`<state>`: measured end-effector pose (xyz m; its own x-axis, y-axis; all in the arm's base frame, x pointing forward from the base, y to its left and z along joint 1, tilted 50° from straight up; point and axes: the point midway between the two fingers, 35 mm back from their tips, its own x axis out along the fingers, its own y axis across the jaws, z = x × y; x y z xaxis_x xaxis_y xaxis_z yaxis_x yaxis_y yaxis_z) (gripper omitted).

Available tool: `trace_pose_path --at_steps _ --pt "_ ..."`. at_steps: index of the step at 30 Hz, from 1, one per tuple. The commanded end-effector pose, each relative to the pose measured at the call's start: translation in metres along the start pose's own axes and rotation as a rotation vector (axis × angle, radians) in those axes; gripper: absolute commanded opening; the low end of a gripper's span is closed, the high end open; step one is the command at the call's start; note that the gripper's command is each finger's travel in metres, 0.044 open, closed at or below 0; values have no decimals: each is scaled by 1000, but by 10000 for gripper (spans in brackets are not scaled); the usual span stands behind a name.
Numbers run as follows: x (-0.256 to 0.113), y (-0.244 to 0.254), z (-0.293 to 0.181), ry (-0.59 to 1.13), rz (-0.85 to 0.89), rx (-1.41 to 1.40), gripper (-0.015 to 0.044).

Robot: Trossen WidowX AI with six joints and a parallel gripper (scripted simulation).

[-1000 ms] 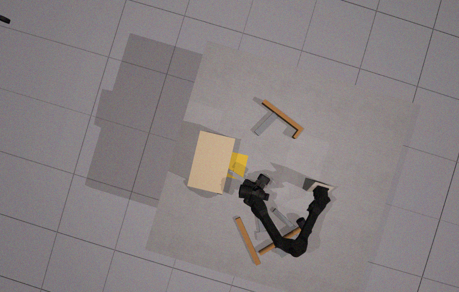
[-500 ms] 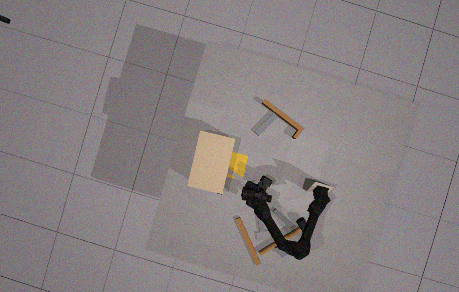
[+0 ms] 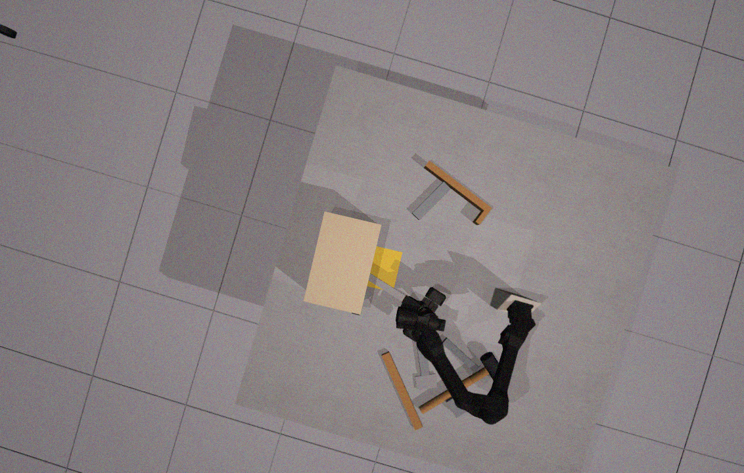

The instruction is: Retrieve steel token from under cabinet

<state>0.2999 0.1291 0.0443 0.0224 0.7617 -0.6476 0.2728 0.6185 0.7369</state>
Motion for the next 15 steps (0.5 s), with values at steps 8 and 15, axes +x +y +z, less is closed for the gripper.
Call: trace_pose_path --at_steps 8,15 --pt "1 0 -17 5 -2 6 0" --pt "1 1 -26 5 -2 6 0"
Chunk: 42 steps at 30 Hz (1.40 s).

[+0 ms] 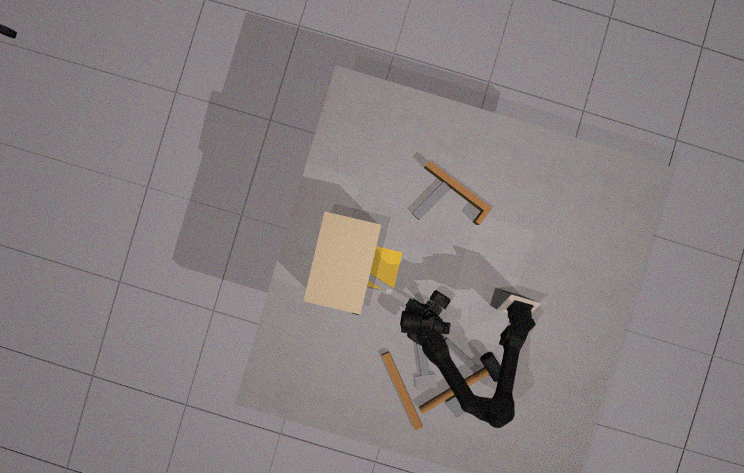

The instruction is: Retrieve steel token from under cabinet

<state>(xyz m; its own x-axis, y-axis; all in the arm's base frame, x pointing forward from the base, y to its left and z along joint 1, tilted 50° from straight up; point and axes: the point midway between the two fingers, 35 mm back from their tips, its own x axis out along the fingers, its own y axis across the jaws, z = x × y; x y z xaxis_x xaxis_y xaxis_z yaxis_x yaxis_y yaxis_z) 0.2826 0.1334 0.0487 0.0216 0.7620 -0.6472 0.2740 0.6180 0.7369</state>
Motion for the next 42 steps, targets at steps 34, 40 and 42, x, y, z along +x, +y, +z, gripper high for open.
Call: trace_pose_path --at_steps 34,40,42 --pt "1 3 -46 5 -2 6 0" --pt "1 4 -52 5 -2 6 0" --pt "1 4 -54 5 -2 6 0"
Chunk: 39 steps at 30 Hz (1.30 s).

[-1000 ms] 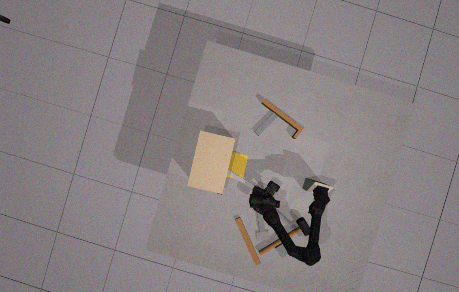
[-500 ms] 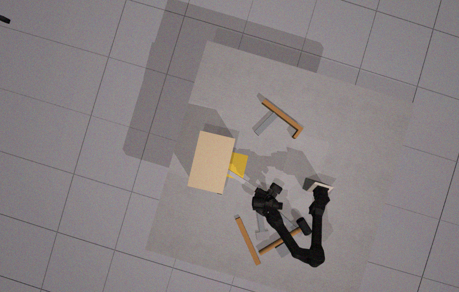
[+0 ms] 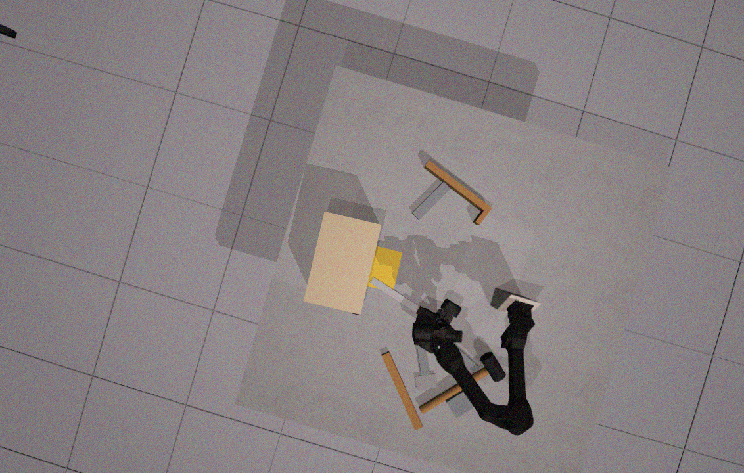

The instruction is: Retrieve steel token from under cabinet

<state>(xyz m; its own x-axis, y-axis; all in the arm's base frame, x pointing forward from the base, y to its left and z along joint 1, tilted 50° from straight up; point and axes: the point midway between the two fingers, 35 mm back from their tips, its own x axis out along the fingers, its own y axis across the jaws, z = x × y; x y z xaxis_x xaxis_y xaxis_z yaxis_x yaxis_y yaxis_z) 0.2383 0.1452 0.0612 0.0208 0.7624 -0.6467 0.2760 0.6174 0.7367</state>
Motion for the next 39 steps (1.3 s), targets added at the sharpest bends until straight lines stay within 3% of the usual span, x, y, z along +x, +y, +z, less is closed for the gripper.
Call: trace_pose_path --at_steps 1,39 --pt "1 0 -5 3 -2 3 0" --pt "-4 -6 2 3 -3 237 0"
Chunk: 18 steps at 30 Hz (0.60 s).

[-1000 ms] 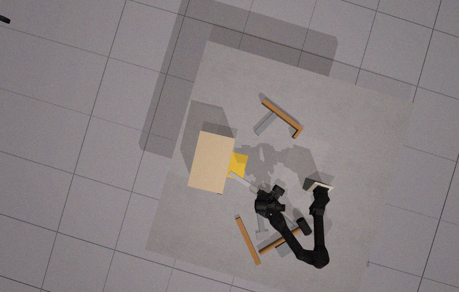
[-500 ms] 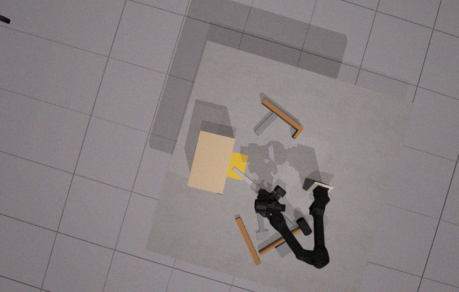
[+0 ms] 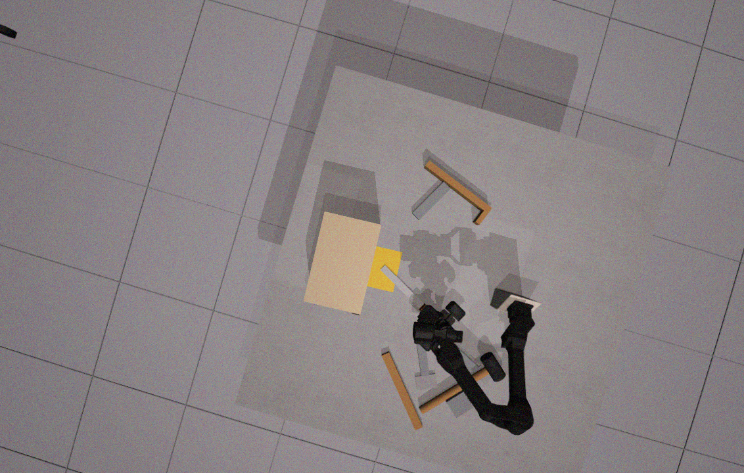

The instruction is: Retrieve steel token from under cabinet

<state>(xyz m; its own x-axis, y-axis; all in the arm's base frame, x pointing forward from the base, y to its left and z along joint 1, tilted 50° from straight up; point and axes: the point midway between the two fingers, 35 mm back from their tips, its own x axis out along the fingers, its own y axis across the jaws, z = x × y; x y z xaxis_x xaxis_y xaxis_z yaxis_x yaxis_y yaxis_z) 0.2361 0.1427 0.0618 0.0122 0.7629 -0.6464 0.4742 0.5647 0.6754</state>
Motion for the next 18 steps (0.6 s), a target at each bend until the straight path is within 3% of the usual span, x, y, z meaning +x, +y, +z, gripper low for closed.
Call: trace_pose_path --at_steps 1,18 --pt "-2 -4 5 -5 0 23 0" --pt "-2 -18 18 -5 -1 33 0"
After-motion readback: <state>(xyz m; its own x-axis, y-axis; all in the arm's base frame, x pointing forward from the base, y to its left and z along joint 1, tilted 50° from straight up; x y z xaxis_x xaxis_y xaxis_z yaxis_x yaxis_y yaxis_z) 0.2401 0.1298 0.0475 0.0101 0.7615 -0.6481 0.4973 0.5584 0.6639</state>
